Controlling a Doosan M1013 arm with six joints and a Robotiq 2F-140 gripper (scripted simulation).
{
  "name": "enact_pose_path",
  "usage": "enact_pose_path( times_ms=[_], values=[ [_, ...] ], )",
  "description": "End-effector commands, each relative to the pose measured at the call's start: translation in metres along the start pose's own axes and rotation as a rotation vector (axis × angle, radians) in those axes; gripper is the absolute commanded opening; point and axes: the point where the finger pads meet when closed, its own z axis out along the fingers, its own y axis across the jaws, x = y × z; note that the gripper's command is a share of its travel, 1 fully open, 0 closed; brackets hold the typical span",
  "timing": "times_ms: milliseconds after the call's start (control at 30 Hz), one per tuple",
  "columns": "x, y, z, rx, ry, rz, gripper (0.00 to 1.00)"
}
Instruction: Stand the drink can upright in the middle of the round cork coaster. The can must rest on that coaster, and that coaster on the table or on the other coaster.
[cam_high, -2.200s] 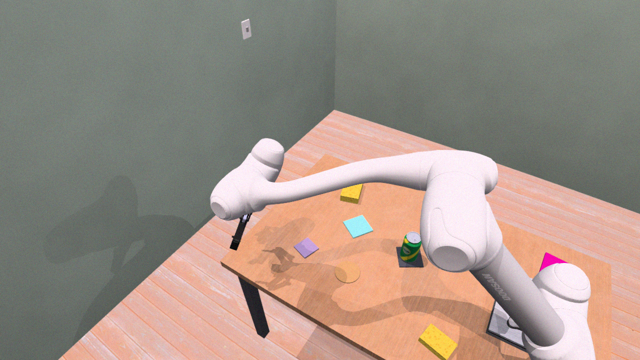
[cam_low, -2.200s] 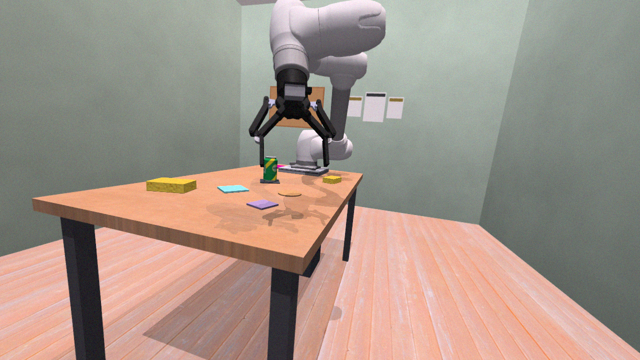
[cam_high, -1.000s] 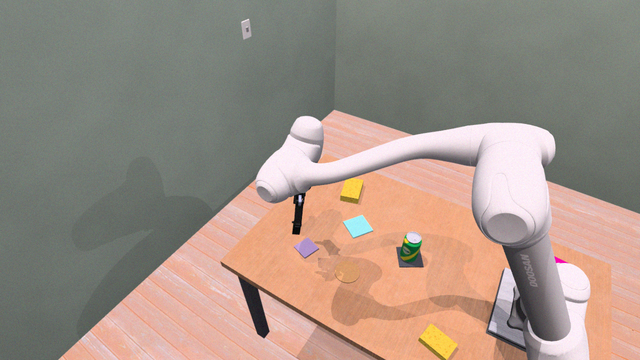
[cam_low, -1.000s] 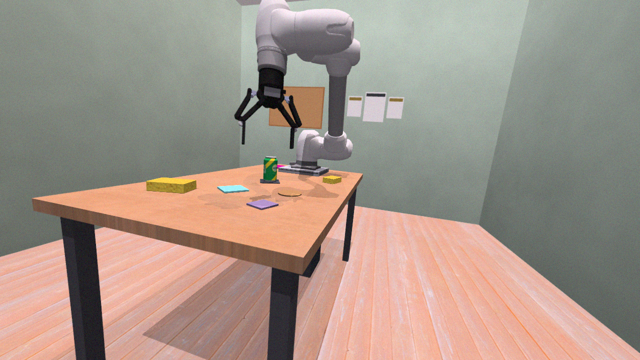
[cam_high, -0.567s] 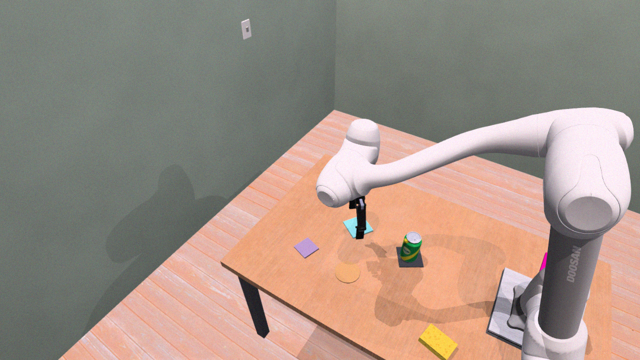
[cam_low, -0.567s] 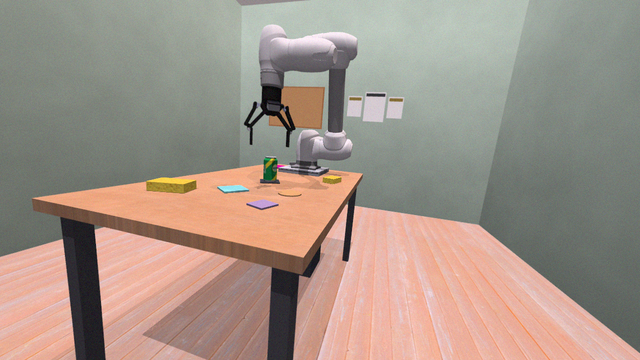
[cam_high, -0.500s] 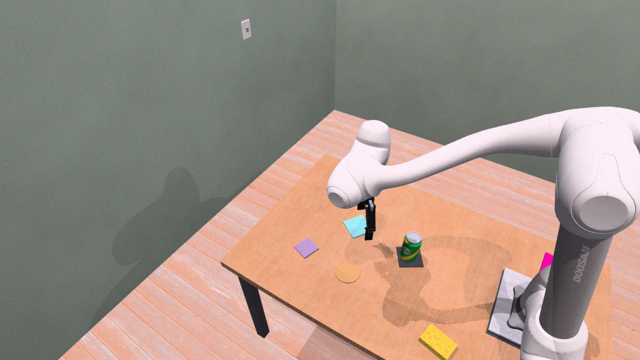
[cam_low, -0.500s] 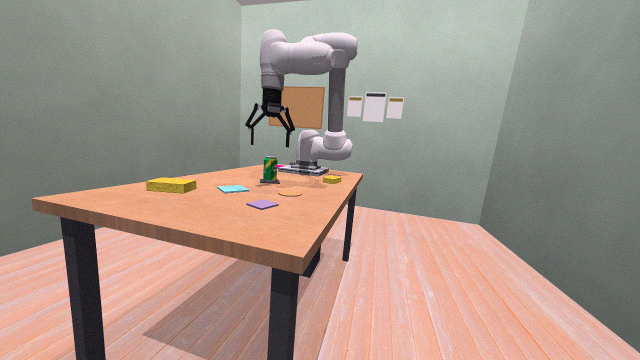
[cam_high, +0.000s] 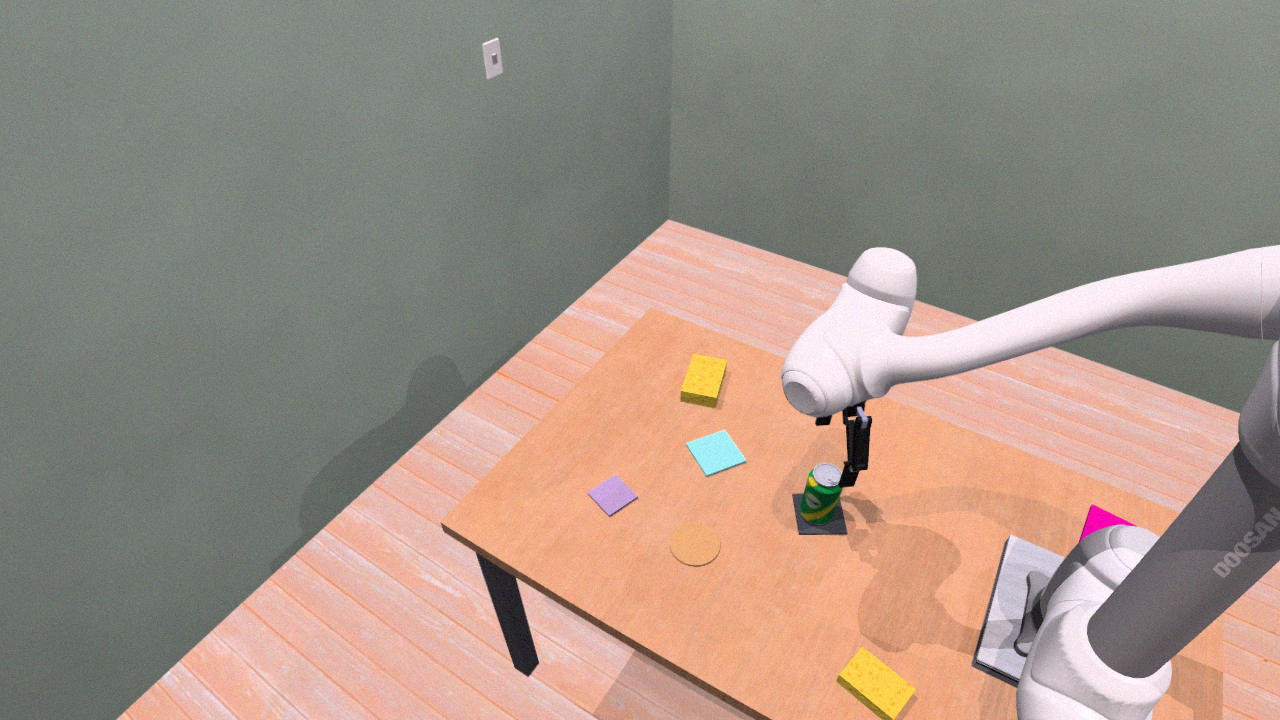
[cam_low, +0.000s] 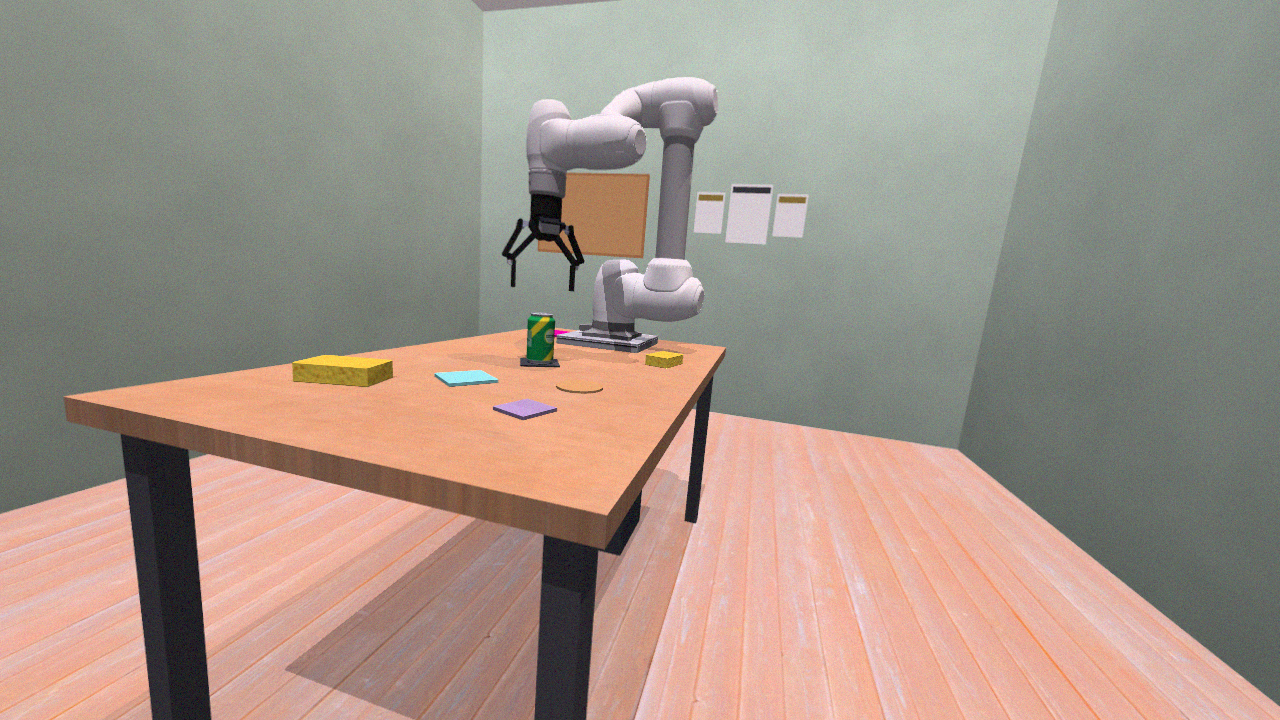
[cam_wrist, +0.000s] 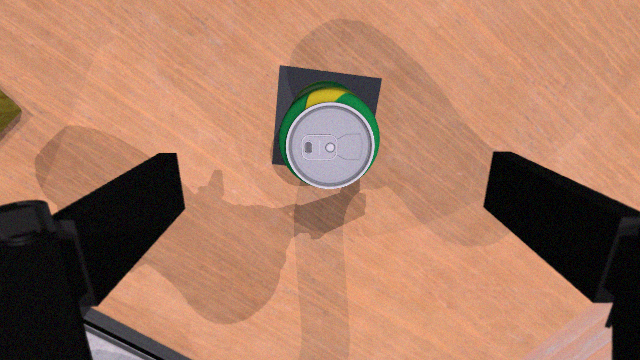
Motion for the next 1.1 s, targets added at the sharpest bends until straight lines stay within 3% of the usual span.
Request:
enact_pose_path(
  times_ms=[0,67,200,267,667,700,1067],
  values=[
    [0.000,0.000,0.000,0.000,0.001,0.000,1.00],
    [0.000,0.000,0.007,0.000,0.001,0.000,1.00],
    [-0.001,0.000,0.078,0.001,0.001,0.000,1.00],
    [-0.001,-0.001,0.097,0.001,0.001,0.000,1.00],
    [-0.001,-0.001,0.098,0.001,0.001,0.000,1.00],
    [-0.001,-0.001,0.098,0.001,0.001,0.000,0.10],
    [-0.001,-0.001,0.098,0.001,0.001,0.000,0.10]
  ],
)
